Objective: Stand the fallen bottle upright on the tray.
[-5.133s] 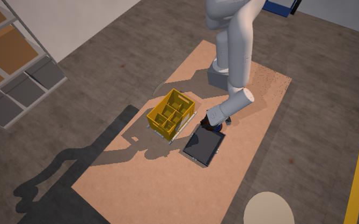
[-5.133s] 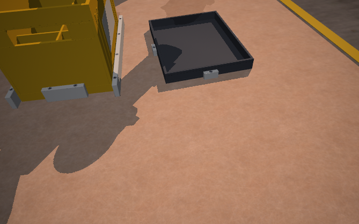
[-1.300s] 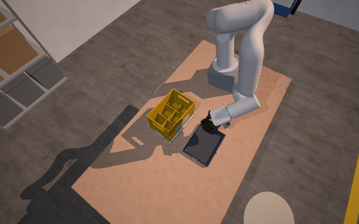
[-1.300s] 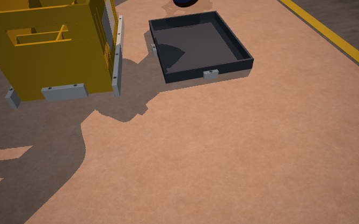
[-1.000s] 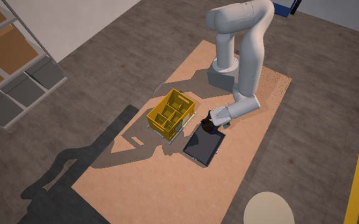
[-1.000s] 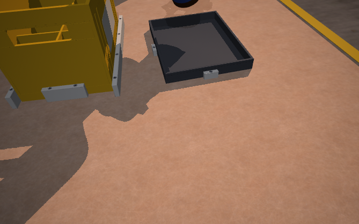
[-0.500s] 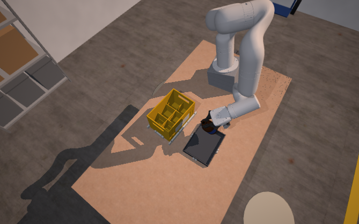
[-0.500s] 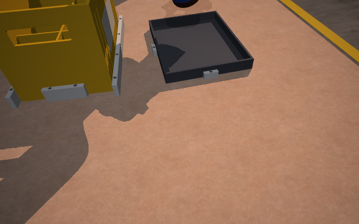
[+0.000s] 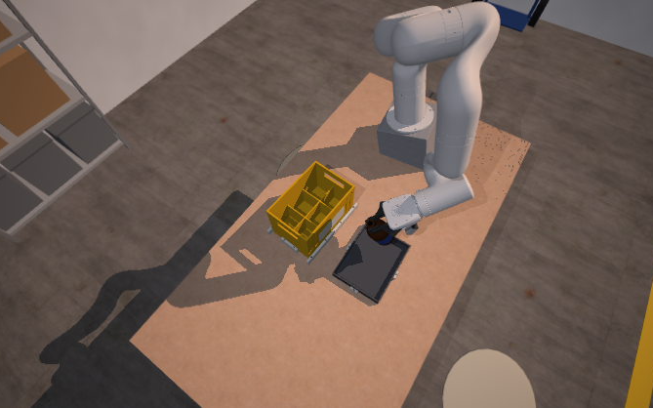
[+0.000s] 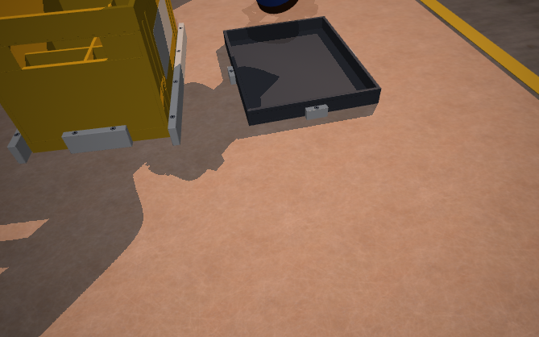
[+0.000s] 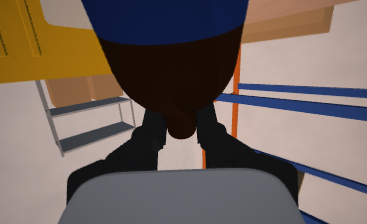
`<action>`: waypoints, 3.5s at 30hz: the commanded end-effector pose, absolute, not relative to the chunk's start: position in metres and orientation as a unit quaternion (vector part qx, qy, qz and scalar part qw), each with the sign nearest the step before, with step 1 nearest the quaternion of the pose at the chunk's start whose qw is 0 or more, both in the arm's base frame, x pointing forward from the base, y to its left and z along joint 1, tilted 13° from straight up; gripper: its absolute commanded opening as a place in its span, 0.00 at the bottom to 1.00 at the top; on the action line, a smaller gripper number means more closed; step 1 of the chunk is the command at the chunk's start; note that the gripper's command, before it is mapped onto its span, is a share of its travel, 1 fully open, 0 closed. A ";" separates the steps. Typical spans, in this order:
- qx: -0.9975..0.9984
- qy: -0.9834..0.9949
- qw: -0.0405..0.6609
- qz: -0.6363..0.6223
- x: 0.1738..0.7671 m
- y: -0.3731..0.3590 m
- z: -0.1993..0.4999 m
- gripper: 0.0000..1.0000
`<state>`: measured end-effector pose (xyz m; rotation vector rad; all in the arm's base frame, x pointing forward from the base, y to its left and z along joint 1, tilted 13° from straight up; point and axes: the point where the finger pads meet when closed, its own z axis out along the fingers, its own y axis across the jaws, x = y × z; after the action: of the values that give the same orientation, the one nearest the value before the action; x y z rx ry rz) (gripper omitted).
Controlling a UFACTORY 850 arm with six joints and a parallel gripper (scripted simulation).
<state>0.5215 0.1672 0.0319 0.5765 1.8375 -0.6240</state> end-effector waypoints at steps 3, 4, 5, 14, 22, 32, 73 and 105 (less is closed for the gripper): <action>0.238 0.761 0.543 -0.265 0.522 0.168 0.033 0.00; 0.237 0.759 0.546 -0.266 0.522 0.168 0.033 0.00; 0.236 0.757 0.548 -0.267 0.522 0.168 0.033 0.00; 0.228 0.740 0.571 -0.273 0.521 0.168 0.033 0.00; 0.224 0.733 0.580 -0.275 0.521 0.169 0.033 0.00; 0.223 0.731 0.583 -0.276 0.521 0.169 0.033 0.00; 0.223 0.731 0.583 -0.276 0.521 0.167 0.023 0.00; 0.223 0.731 0.583 -0.276 0.523 0.160 -0.008 0.00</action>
<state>0.5220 0.1600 -0.0054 0.5207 1.7085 -0.6455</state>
